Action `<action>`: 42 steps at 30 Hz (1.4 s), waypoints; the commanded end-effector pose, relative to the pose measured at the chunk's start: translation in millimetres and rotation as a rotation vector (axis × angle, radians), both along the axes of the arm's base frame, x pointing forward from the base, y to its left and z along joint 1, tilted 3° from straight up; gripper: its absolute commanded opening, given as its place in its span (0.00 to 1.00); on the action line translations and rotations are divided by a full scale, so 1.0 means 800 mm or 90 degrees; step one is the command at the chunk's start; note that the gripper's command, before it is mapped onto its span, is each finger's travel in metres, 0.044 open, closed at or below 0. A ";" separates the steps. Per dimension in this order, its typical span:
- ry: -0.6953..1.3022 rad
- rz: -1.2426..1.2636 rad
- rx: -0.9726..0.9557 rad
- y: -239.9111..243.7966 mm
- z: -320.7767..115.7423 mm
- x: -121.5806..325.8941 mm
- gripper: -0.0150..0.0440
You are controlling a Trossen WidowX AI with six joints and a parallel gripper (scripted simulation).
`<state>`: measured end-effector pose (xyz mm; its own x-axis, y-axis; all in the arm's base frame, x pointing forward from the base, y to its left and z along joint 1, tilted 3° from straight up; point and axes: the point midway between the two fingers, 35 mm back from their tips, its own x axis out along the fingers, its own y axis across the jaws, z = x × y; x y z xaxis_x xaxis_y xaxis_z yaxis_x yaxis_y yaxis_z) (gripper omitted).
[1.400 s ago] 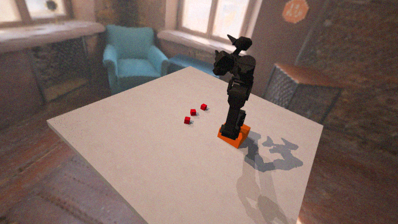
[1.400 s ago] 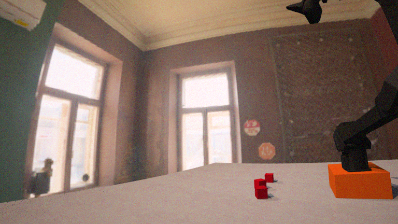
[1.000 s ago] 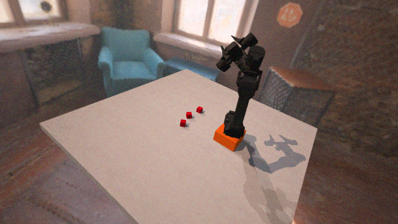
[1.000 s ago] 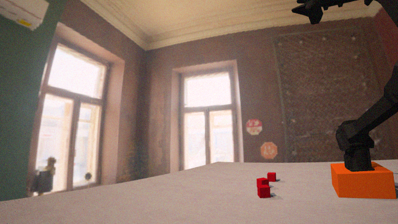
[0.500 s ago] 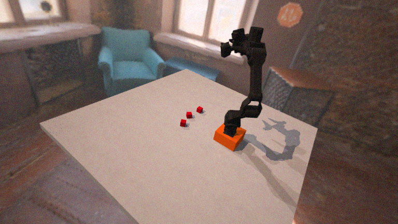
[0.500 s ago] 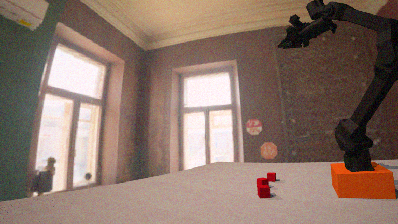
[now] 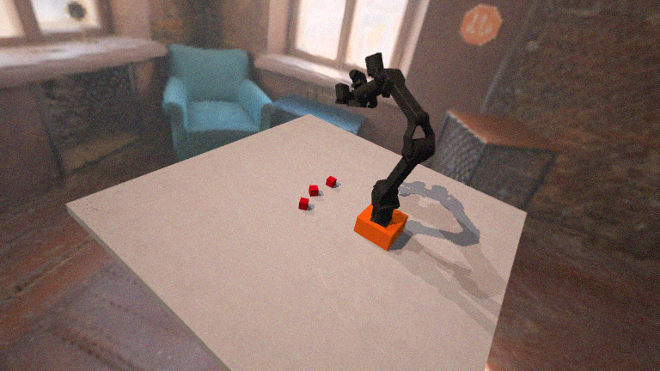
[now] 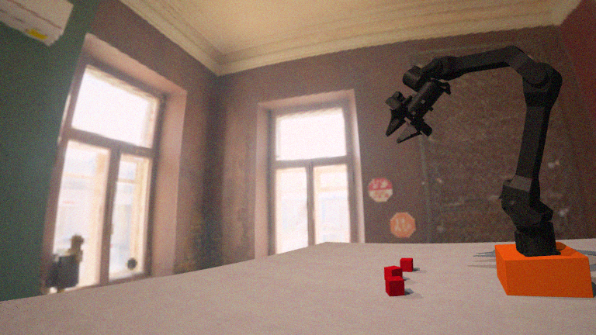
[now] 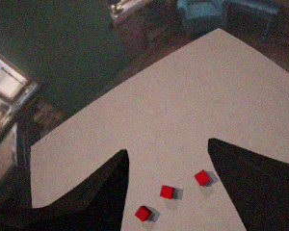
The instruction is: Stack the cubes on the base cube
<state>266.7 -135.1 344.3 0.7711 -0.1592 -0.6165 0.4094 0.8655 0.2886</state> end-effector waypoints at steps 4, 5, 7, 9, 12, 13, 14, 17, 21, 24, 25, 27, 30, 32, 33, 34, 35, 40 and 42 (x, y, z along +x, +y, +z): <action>0.168 -0.026 0.136 0.023 -0.110 0.049 0.70; 0.194 -0.031 0.150 0.028 -0.126 0.053 0.70; 0.247 -0.042 0.175 0.039 -0.158 0.061 0.70; 0.301 -0.054 0.193 0.052 -0.189 0.066 0.70; 0.384 -0.075 0.211 0.073 -0.234 0.069 0.70; 0.412 -0.082 0.213 0.081 -0.249 0.068 0.70; 0.439 -0.090 0.215 0.088 -0.264 0.067 0.70; 0.500 -0.108 0.212 0.104 -0.295 0.062 0.70; 0.520 -0.115 0.209 0.110 -0.305 0.059 0.70; 0.520 -0.115 0.209 0.110 -0.314 0.061 0.70; 0.520 -0.115 0.209 0.110 -0.325 0.062 0.70; 0.520 -0.115 0.210 0.111 -0.351 0.064 0.70; 0.520 -0.115 0.210 0.113 -0.381 0.063 0.70; 0.520 -0.115 0.210 0.113 -0.383 0.063 0.70; 0.520 -0.115 0.210 0.113 -0.383 0.063 0.70; 0.520 -0.115 0.210 0.113 -0.384 0.063 0.70; 0.520 -0.115 0.210 0.114 -0.387 0.063 0.70; 0.520 -0.115 0.210 0.114 -0.402 0.064 0.70; 0.520 -0.115 0.210 0.114 -0.403 0.064 0.70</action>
<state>319.5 -43.6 26.9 0.0567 0.0493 -0.9972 0.7144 0.6957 0.0750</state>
